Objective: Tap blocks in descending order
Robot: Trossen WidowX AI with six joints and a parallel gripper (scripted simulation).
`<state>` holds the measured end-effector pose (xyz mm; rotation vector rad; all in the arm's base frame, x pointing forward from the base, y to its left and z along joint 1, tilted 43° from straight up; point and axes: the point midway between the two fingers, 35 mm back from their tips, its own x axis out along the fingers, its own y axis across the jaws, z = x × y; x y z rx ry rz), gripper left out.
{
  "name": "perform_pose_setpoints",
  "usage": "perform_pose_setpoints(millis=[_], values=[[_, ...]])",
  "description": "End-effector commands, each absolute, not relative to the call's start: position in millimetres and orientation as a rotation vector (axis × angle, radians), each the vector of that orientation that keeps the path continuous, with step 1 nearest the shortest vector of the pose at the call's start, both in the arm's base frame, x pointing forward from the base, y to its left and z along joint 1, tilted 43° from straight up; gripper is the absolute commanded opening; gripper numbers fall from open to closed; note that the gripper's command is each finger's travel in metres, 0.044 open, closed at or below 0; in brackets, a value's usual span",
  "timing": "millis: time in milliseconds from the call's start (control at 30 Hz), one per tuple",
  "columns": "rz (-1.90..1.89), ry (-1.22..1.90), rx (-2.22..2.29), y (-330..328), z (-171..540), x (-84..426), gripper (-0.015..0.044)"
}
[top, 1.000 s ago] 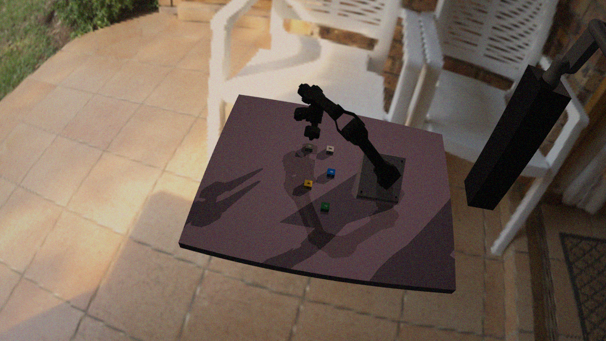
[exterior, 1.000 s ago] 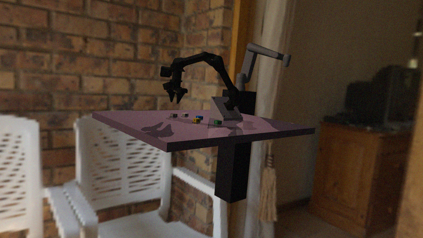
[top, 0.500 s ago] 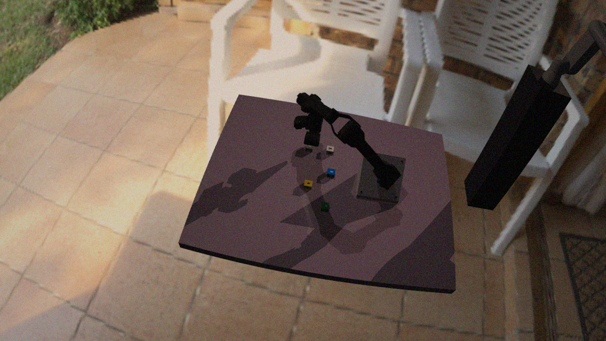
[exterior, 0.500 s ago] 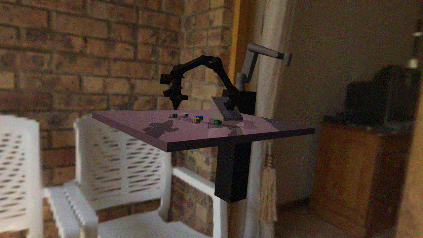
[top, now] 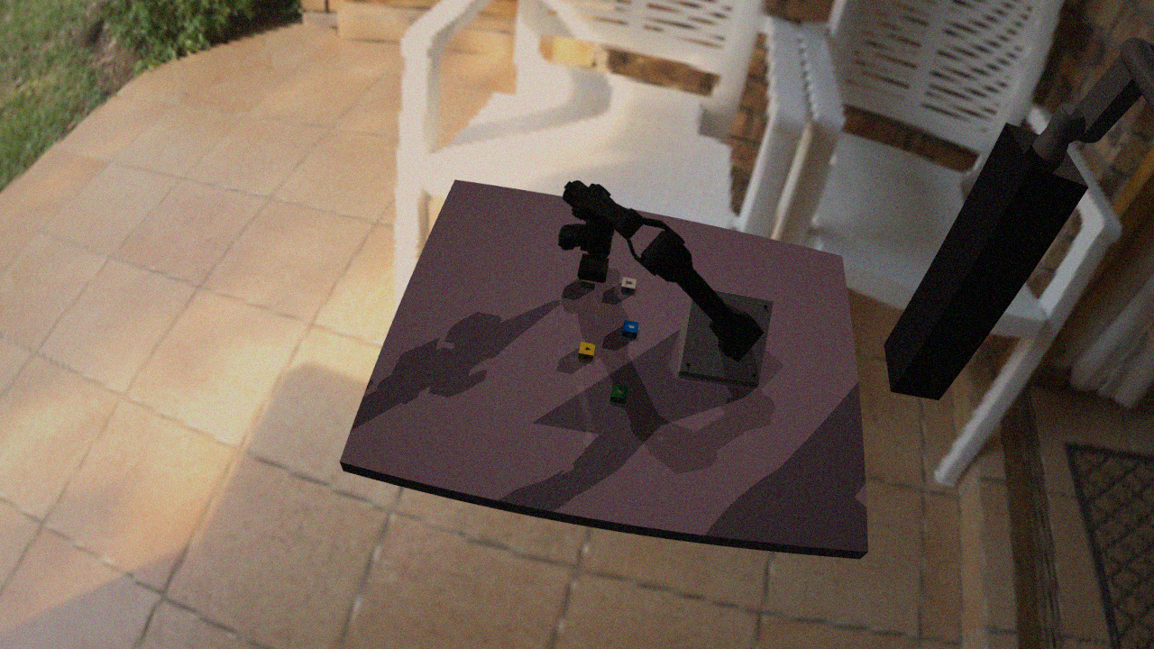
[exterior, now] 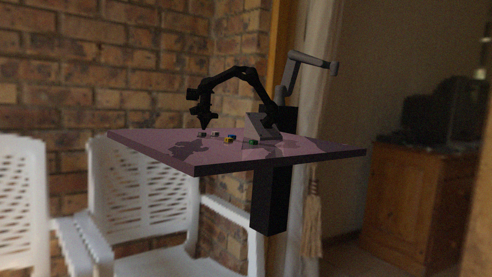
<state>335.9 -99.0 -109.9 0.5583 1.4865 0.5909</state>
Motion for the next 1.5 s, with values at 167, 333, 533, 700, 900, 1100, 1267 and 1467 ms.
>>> perform_pose_setpoints(millis=[167, 333, 533, 700, 900, 1100, 1267, 1467], values=[[0.592, 1.488, 0.567, -87.8, -121.5, 334.6, 0.0020], [0.592, 1.488, 0.567, -86.2, -123.1, 334.5, 0.0020], [0.591, 1.489, 0.566, -106.9, -101.0, 334.6, 0.0020], [0.591, 1.489, 0.566, -108.8, -99.2, 334.9, 0.0020], [0.588, 1.491, 0.564, -160.4, -43.6, 334.9, 0.0020], [0.585, 1.492, 0.563, -155.6, -32.6, 336.6, 0.0020], [0.569, 1.496, 0.557, -103.7, 29.5, 341.7, 0.0020], [0.565, 1.496, 0.558, -34.9, 95.5, 323.6, 0.0020]])
